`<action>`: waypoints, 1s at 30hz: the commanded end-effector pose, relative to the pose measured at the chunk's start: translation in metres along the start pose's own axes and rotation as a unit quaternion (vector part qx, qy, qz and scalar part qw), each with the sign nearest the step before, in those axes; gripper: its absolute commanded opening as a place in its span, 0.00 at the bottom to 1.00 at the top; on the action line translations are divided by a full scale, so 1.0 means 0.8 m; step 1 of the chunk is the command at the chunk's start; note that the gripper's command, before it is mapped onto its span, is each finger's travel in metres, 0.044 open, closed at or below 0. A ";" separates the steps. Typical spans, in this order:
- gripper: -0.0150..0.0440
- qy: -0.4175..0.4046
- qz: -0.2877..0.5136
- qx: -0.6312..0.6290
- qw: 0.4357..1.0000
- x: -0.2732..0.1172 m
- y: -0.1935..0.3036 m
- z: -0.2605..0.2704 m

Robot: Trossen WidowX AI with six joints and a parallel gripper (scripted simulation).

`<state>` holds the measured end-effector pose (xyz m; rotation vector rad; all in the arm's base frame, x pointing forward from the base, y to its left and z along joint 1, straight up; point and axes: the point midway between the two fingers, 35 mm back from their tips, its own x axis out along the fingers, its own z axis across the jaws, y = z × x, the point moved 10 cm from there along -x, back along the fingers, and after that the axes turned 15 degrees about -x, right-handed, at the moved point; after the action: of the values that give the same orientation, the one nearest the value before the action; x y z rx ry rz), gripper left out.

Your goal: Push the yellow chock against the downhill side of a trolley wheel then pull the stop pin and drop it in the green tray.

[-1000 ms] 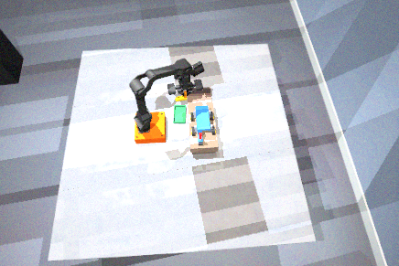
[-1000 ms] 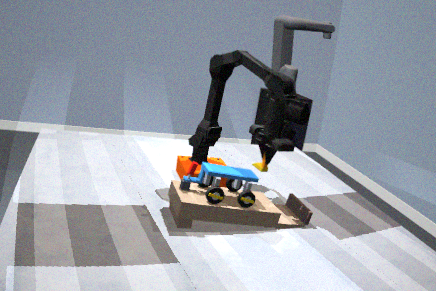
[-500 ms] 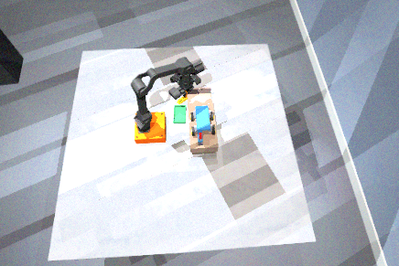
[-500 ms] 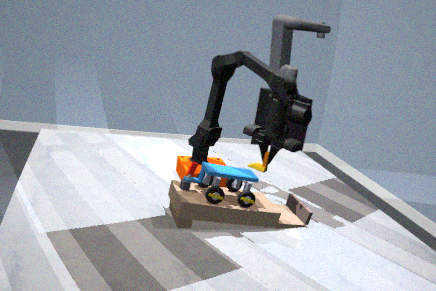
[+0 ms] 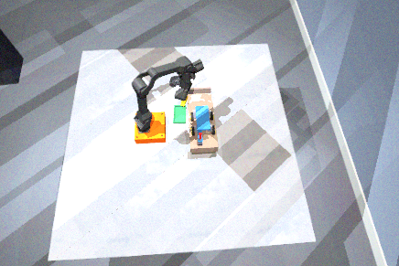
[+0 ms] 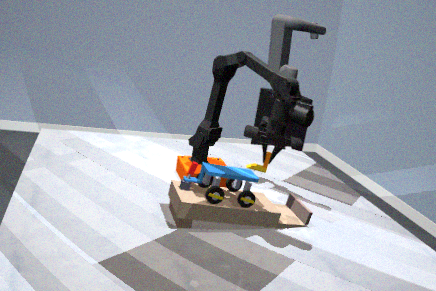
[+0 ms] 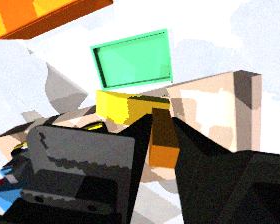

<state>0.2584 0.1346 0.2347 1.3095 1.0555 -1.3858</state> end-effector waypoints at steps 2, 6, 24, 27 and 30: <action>0.25 -0.005 0.005 -0.077 0.997 -0.003 0.001 -0.003; 0.25 -0.010 0.005 -0.143 0.990 -0.003 0.000 -0.004; 0.25 -0.013 0.008 -0.189 0.982 0.004 0.033 -0.010; 0.25 -0.013 0.008 -0.189 0.982 0.005 0.034 -0.010; 0.25 -0.013 0.008 -0.189 0.982 0.012 0.033 -0.010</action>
<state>0.2852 0.1369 0.2282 1.0188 1.2206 -1.1230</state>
